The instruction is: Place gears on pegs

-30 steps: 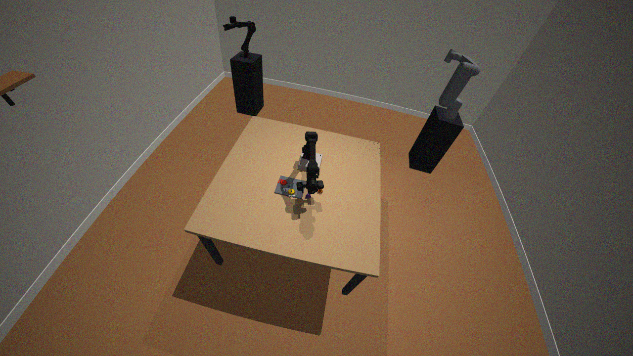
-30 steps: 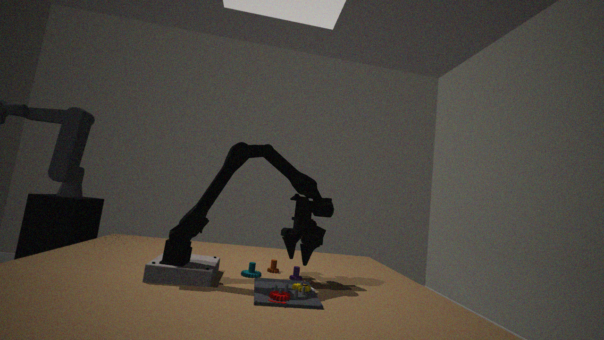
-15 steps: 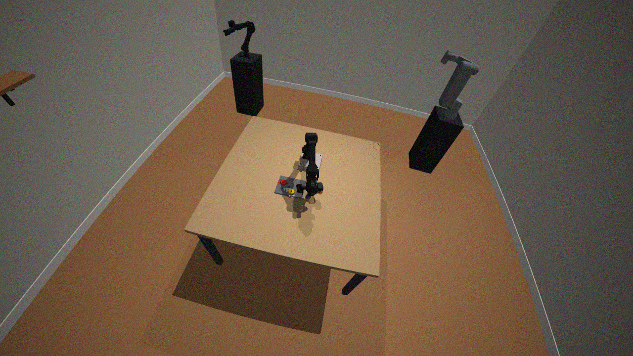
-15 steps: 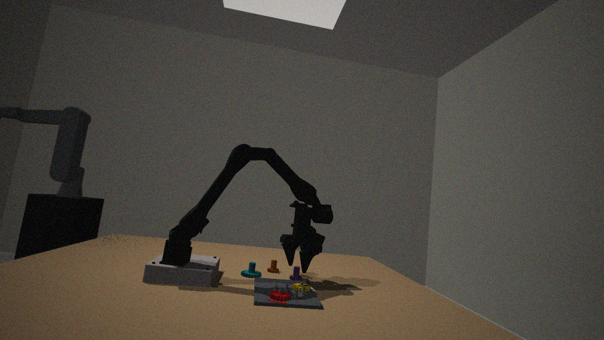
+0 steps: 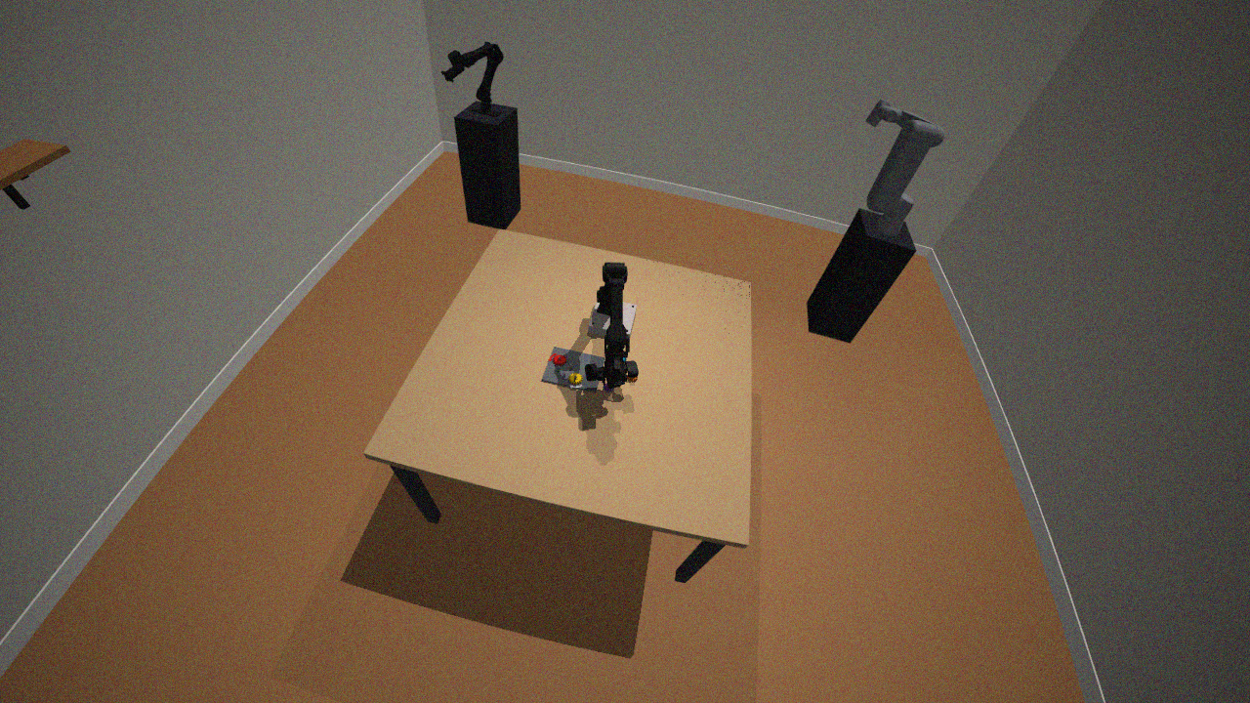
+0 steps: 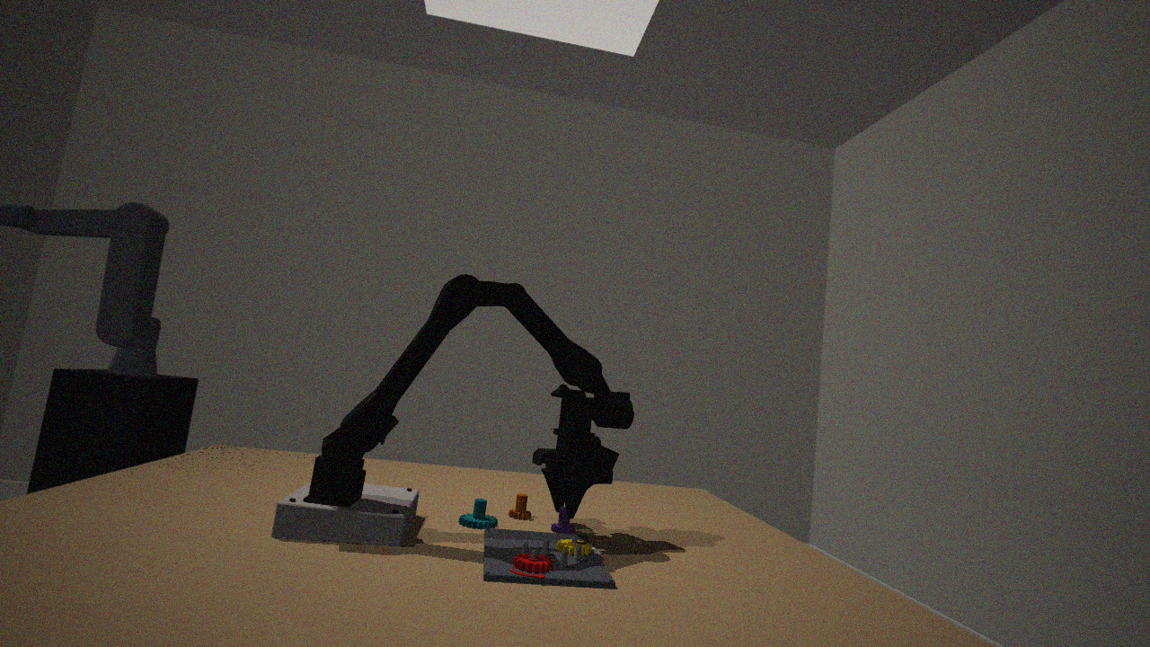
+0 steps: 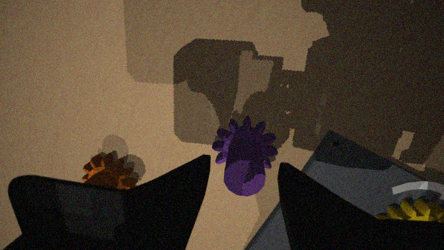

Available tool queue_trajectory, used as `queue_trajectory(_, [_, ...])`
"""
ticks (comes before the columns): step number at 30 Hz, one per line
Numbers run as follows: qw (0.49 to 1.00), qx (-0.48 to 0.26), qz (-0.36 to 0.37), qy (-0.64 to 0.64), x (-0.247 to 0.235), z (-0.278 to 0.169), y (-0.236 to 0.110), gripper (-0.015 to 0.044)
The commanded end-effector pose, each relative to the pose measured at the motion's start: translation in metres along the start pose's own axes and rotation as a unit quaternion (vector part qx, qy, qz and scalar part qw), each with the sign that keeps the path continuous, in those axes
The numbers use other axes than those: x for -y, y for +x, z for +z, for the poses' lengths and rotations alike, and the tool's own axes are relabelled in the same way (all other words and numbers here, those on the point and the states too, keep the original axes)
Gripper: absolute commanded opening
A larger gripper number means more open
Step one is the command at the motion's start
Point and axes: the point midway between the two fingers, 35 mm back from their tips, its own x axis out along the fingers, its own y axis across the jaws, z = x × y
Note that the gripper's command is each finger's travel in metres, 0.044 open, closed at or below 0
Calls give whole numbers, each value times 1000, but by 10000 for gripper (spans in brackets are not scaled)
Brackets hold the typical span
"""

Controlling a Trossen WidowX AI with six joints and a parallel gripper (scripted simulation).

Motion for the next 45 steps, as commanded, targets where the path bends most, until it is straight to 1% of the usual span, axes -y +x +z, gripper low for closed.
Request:
queue_trajectory(1, [1000, 0, 0, -2, 0, 0, 0, 99])
queue_trajectory(2, [1000, 0, 0, -2, 0, 0, 0, 72])
queue_trajectory(10, [1000, 0, 0, -2, 0, 0, 0, 19])
queue_trajectory(11, [1000, 0, 0, -2, 0, 0, 0, 0])
queue_trajectory(14, [1000, 0, 0, -2, 0, 1, -3, 0])
queue_trajectory(45, [1000, 2, 0, -4, -1, 5, -83, 0])
